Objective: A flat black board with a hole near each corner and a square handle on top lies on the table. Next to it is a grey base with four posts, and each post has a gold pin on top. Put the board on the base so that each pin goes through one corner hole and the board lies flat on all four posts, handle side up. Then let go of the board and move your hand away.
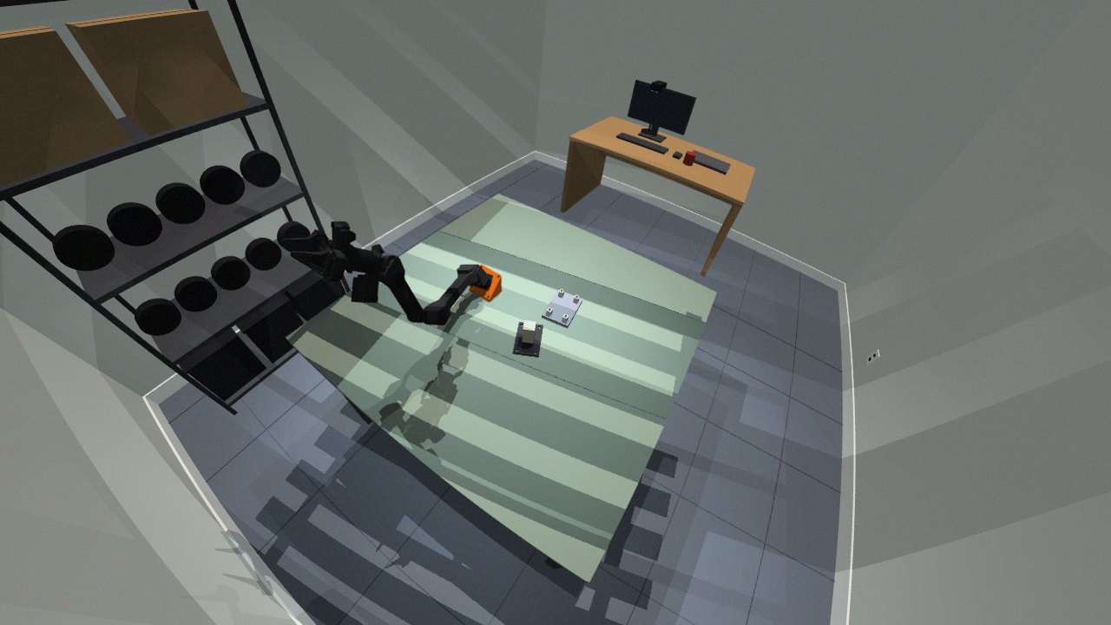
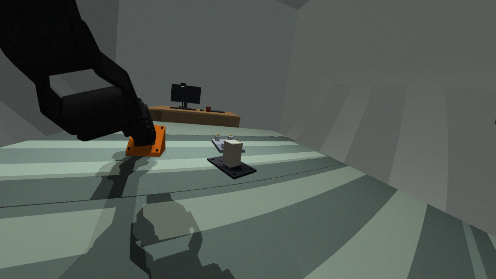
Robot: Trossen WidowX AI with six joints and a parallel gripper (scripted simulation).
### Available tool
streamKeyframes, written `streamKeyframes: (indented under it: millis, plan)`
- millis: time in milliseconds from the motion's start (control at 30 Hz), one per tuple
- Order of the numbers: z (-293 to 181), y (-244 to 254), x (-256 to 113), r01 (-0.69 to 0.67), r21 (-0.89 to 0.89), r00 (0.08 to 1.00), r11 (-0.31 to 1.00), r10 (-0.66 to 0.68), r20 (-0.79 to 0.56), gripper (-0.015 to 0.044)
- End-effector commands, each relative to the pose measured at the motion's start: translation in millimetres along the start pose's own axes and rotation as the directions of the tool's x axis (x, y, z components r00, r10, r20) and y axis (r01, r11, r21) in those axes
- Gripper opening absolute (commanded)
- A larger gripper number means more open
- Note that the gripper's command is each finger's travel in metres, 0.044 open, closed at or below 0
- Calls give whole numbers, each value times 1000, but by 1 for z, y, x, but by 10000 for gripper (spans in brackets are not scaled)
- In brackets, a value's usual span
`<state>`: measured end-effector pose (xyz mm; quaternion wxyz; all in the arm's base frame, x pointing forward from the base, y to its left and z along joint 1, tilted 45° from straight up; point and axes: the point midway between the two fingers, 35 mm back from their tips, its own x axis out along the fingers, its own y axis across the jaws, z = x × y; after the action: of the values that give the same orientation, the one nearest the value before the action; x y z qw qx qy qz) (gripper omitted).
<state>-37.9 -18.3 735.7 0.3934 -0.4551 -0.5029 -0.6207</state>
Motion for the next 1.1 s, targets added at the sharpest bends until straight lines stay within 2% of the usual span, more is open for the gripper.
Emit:
streamKeyframes:
  millis: [0, 133, 267, 400, 567, 833, 1067]
  plan:
    - [2, -1, 0, 2, -7, 1000, 1000, -2, 8, 426]
    - [52, -16, -3, 52, -147, 985, 988, -27, 169, 440]
    - [113, -26, -16, 150, -299, 932, 942, -34, 360, 440]
    - [172, -28, -39, 283, -416, 843, 864, -17, 538, 440]
    - [238, -19, -80, 479, -488, 684, 729, 37, 728, 440]
    - [311, 20, -163, 766, -418, 376, 488, 186, 908, 440]
    - [345, 69, -249, 936, -178, 66, 303, 346, 936, 440]
